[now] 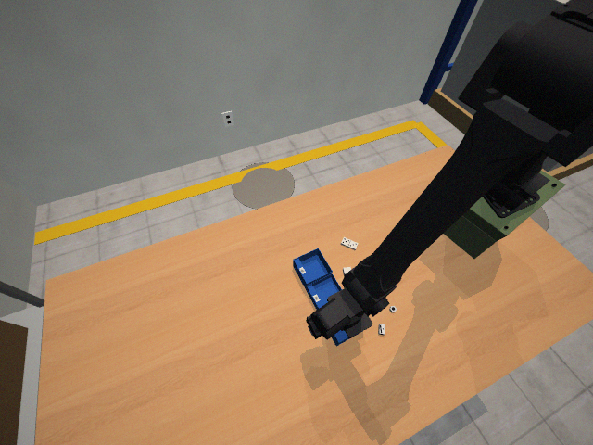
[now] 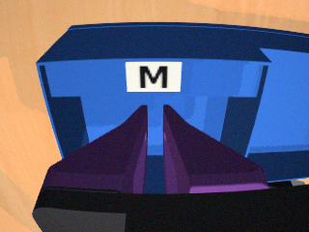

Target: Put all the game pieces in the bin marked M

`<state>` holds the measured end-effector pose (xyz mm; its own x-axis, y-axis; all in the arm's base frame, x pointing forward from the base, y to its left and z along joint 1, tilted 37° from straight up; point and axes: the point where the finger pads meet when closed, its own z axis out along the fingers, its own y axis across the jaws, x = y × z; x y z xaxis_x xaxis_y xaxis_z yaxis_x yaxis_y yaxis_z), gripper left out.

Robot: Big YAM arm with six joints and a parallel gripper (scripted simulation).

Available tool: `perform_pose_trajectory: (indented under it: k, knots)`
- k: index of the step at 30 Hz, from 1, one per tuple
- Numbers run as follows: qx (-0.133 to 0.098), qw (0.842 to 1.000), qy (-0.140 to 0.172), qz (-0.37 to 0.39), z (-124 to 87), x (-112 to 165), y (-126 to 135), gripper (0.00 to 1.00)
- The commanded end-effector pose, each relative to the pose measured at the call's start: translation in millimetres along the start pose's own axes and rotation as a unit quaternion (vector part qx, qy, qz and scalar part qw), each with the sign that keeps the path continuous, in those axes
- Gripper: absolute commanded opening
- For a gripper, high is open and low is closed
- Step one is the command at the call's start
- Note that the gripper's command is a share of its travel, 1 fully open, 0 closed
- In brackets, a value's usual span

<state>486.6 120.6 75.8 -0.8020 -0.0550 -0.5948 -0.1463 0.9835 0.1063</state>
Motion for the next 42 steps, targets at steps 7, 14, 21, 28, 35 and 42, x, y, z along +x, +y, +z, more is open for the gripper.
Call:
perform_pose_trajectory:
  k: [7,14,21,28,35,42]
  knots:
    - [-0.003,1.000,-0.009,0.001,3.2,-9.8,7.5,0.08]
    - [-0.003,1.000,-0.009,0.001,3.5,-8.7,7.3,0.08]
    - [-0.003,1.000,-0.007,0.001,4.0,-7.0,7.6,0.08]
    - [-0.002,1.000,0.002,0.001,3.6,0.4,6.3,0.08]
    - [-0.003,1.000,-0.008,0.001,-15.7,-4.4,6.5,0.08]
    - [-0.002,1.000,-0.009,0.001,-25.0,-4.5,5.0,0.08]
